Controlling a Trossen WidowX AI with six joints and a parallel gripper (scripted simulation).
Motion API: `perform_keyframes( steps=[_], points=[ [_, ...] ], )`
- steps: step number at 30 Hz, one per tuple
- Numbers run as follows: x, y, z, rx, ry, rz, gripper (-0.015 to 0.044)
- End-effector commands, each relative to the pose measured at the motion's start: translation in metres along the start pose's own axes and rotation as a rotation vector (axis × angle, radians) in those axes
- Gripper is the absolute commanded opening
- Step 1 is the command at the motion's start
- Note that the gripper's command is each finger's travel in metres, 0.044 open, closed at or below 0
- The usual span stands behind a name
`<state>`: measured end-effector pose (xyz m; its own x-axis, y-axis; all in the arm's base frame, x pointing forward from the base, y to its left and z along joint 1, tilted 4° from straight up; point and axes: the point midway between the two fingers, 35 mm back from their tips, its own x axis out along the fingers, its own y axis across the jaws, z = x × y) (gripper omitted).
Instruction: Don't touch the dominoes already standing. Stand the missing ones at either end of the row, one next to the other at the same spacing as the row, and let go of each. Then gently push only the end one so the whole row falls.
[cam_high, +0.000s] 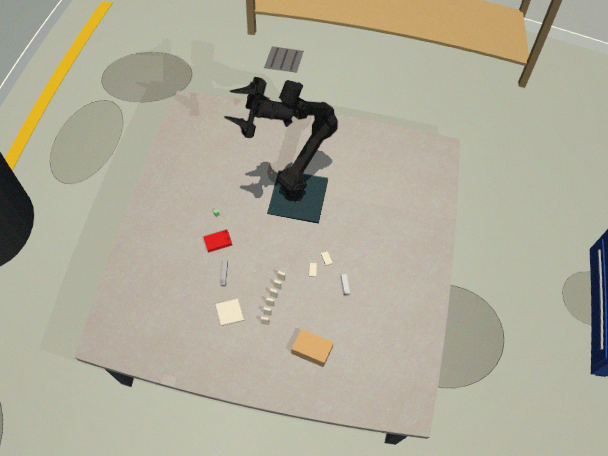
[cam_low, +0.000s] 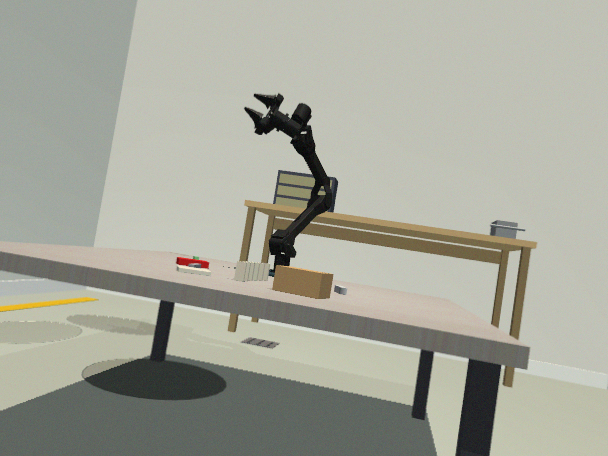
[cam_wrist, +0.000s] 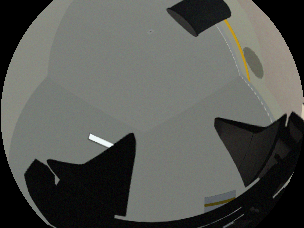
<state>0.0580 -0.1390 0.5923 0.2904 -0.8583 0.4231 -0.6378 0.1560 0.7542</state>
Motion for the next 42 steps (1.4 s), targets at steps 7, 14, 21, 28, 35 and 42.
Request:
perform_keyframes(
  steps=[7,14,21,28,35,42],
  points=[
    [0.026,-0.085,-0.034,-0.264,0.127,-0.261,0.044],
    [0.02,-0.198,-0.079,-0.608,0.381,-0.555,0.044],
    [-0.029,-0.303,-0.117,-0.937,0.724,-0.793,0.044],
    [-0.099,-0.375,-0.142,-1.152,1.047,-0.949,0.044],
    [-0.175,-0.429,-0.144,-1.415,1.436,-1.036,0.044],
    [-0.283,-0.472,-0.122,-1.701,2.031,-1.061,0.044]
  ],
)
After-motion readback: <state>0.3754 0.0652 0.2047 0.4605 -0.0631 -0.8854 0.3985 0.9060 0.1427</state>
